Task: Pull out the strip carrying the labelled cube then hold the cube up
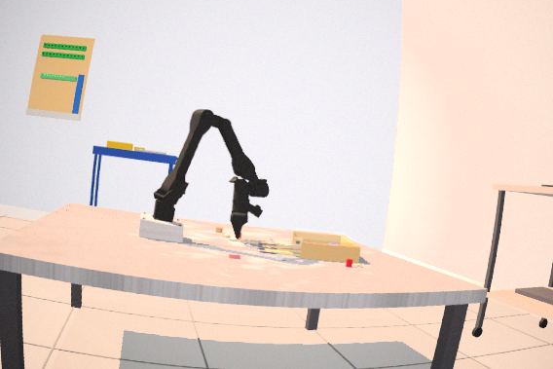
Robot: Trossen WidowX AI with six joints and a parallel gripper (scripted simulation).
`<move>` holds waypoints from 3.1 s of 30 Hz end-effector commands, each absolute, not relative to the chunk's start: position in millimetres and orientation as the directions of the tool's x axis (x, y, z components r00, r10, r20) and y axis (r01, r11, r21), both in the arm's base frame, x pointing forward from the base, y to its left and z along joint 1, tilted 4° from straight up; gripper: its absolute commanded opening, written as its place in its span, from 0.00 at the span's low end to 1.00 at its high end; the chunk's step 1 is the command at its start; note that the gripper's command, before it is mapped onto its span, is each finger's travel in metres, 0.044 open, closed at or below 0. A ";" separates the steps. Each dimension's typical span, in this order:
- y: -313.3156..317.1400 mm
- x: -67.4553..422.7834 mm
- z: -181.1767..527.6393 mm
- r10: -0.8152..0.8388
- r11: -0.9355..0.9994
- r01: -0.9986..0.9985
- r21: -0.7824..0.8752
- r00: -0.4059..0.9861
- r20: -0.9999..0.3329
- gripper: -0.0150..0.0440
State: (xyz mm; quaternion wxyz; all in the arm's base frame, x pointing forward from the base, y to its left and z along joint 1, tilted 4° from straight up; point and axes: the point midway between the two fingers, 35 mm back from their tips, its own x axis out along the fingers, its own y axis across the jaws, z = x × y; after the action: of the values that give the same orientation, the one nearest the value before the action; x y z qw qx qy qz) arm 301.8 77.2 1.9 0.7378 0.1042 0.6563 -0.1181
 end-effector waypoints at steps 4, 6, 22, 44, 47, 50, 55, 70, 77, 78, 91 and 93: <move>80.7 284.9 -4.7 -0.041 0.951 0.310 -0.012 0.086 -0.995 0.25; 81.7 282.2 -5.1 -0.041 0.951 0.310 -0.012 0.085 -0.996 0.25; 89.2 260.5 -7.5 -0.040 0.951 0.310 -0.012 0.083 -0.996 0.25; 97.9 235.3 -10.3 -0.039 0.951 0.310 -0.012 0.081 -0.996 0.25; 97.9 235.3 -10.3 -0.039 0.951 0.310 -0.012 0.081 -0.996 0.25; 97.9 235.3 -10.3 -0.039 0.951 0.310 -0.012 0.081 -0.996 0.25; 100.3 242.7 15.3 -0.037 0.951 0.310 -0.006 0.094 -0.995 0.25; 88.8 273.3 40.0 -0.040 0.926 0.377 -0.005 0.085 -0.996 0.61; 79.9 296.0 45.4 -0.041 0.926 0.377 -0.005 0.087 -0.995 0.92; 78.6 299.2 46.1 -0.041 0.926 0.377 -0.005 0.088 -0.995 0.97; 62.1 340.7 56.2 -0.043 0.926 0.377 -0.005 0.092 -0.995 1.00; 59.6 347.0 57.8 -0.043 0.926 0.377 -0.005 0.093 -0.995 1.00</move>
State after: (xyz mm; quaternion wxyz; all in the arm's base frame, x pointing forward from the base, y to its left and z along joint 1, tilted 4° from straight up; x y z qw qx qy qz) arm 336.0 64.0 54.8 0.7279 0.1268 0.6578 -0.1463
